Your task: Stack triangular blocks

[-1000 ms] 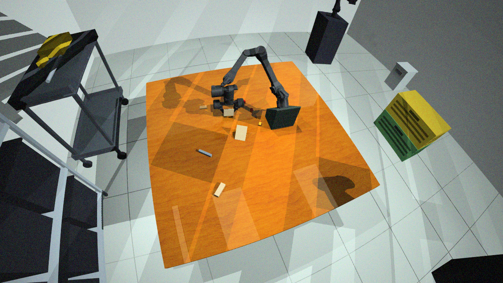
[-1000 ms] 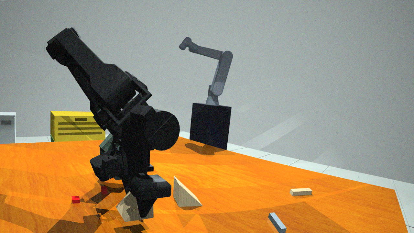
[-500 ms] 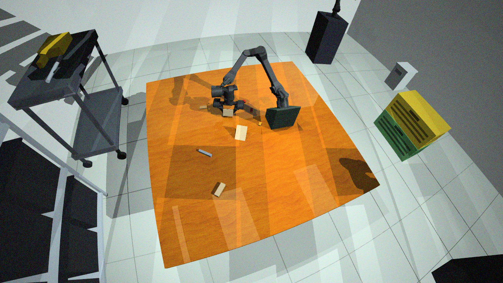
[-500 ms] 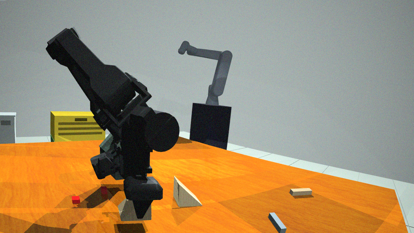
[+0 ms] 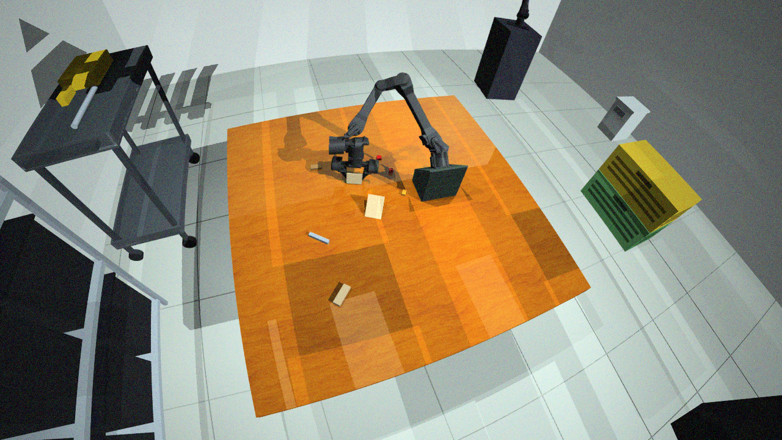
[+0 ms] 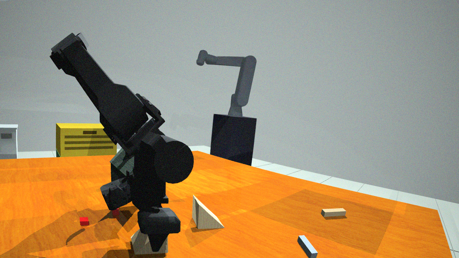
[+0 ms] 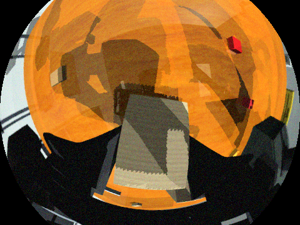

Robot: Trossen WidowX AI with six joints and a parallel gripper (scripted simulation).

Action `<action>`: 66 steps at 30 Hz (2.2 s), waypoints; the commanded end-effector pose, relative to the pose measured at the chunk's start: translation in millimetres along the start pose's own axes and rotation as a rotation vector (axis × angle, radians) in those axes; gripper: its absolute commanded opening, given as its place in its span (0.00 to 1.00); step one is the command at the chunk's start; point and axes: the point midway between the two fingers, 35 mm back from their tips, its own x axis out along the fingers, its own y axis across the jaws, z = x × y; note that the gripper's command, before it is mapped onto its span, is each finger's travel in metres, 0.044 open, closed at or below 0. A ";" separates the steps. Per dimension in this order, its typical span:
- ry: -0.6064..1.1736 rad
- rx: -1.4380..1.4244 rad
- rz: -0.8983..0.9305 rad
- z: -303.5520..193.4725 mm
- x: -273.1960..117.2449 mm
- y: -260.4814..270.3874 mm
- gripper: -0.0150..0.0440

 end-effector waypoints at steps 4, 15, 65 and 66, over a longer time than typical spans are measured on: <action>0.004 -0.010 -0.004 -1.3 3.8 -2.0 0.25; -0.001 -0.004 -0.002 -0.3 2.7 -1.2 0.70; -0.422 -0.012 -0.014 -57.6 -86.2 -1.0 1.00; -0.422 -0.012 -0.014 -57.6 -86.2 -1.0 1.00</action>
